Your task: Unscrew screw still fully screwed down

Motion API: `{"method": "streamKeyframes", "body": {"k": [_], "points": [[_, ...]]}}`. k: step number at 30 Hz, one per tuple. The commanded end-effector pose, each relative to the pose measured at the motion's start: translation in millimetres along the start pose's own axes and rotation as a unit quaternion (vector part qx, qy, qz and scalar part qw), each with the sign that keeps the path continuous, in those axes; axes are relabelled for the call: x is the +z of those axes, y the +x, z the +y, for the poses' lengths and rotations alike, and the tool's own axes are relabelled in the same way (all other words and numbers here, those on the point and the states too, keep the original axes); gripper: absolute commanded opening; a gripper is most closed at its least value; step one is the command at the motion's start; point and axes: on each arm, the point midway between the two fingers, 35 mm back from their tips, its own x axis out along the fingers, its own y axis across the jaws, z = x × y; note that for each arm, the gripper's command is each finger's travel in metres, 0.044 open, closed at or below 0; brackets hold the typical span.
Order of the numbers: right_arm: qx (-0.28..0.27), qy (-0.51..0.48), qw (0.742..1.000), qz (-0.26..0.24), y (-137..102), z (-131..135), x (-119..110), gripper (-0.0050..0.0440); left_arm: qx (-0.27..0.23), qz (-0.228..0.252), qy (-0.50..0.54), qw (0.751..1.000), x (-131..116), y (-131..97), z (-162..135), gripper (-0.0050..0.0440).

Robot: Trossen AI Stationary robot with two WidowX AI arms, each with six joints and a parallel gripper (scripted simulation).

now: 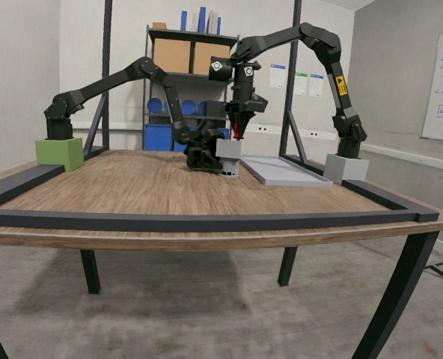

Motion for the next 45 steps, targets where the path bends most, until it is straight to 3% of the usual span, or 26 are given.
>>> {"method": "streamKeyframes", "body": {"k": [1, 26, 32, 38, 43, 45], "points": [[0.0, 0.017, 1.0, -0.006, 1.6, 5.1, 14.6, 0.0245, 0.006, 0.015, -0.001, 1.0, -1.5, -10.1, -0.5, 0.013], [0.0, 0.017, 1.0, -0.006, 1.6, 5.1, 14.6, 0.0245, 0.005, 0.016, -0.001, 1.0, -3.7, -9.1, 0.3, 0.013], [0.0, 0.017, 1.0, -0.006, 1.6, 5.1, 14.6, 0.0245, 0.007, 0.015, -0.134, 0.991, -1.5, -9.2, -0.6, 0.013], [0.0, 0.017, 1.0, -0.006, 1.6, 5.1, 14.6, 0.0245, 0.008, 0.014, -0.262, 0.965, -1.5, -9.3, -0.7, 0.013], [0.0, 0.017, 1.0, -0.006, 1.6, 5.1, 14.6, 0.0245, 0.008, 0.014, -0.262, 0.965, -1.4, -9.1, -0.6, 0.013], [0.0, 0.017, 1.0, -0.006, 1.6, 5.1, 14.6, 0.0245, 0.008, 0.013, -0.302, 0.953, -1.4, -8.9, -0.6, 0.013]]}}
